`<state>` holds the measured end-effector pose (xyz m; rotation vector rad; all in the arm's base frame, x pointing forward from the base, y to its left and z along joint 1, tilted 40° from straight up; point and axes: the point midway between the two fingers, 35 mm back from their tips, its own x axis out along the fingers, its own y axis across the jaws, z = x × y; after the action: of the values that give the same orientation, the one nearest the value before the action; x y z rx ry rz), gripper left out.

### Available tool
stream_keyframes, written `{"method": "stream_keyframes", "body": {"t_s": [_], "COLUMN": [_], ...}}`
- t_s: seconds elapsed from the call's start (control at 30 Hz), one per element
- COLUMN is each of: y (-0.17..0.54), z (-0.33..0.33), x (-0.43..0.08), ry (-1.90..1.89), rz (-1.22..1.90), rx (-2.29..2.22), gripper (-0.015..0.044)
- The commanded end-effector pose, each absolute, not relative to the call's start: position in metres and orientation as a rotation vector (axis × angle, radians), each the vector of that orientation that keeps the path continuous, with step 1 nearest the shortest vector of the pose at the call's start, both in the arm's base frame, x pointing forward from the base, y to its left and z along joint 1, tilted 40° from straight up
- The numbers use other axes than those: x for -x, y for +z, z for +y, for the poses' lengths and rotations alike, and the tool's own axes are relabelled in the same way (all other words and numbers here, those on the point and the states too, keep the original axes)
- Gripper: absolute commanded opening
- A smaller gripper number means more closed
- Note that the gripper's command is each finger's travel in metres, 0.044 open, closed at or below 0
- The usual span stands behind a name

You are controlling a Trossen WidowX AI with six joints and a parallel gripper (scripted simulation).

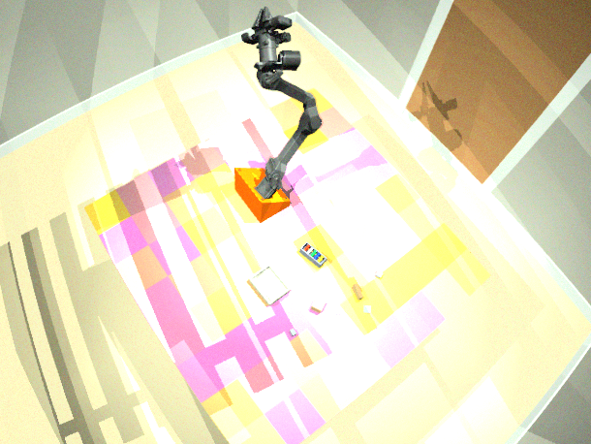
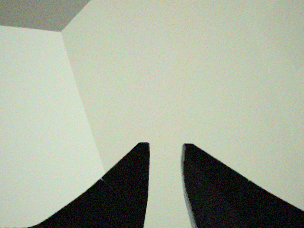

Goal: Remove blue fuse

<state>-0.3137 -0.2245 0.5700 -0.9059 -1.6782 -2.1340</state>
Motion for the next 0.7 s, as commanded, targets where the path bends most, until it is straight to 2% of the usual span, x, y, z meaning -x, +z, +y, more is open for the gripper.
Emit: {"method": "stream_keyframes", "body": {"t_s": [0.0, 0.17, 0.33, 0.67], "y": [0.562, 0.555, 0.526, 0.464], "z": [-0.259, -0.293, -0.359, -0.457], "x": [0.301, 0.280, 0.248, 0.150], "ry": [-2.200, -2.186, -2.243, -2.082], "rz": [-1.523, -1.373, -1.024, -0.537], "rx": [0.800, 0.677, 0.518, 0.293], "gripper": [0.0065, 0.0065, 0.0065, 0.0065]}}
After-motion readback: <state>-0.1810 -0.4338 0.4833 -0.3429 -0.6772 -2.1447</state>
